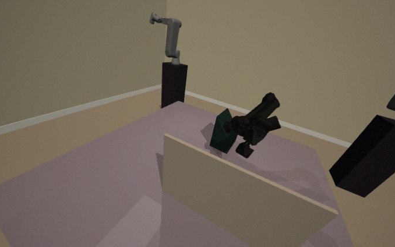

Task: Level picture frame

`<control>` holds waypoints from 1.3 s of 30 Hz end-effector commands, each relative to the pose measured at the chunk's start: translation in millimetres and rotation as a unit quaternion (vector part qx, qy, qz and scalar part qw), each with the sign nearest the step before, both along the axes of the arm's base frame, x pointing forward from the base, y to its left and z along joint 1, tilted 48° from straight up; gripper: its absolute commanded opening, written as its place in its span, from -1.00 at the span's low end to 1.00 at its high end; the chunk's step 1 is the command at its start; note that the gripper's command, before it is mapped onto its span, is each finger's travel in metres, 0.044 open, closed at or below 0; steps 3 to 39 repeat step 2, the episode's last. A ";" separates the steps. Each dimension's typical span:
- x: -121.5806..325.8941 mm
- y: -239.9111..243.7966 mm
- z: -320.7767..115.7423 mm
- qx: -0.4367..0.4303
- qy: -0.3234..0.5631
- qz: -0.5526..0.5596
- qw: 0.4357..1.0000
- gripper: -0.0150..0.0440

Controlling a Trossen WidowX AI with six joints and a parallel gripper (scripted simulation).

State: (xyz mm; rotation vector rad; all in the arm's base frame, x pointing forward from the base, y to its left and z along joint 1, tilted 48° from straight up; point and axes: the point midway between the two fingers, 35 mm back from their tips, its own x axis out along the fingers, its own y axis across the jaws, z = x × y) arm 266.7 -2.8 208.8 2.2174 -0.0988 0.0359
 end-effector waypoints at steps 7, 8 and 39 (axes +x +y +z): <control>-0.1 0.5 1.0 0.002 -0.001 0.002 1.000 0.39; -0.1 0.5 1.0 0.002 -0.001 0.002 1.000 0.39; -0.1 0.5 1.0 0.002 -0.001 0.002 1.000 0.39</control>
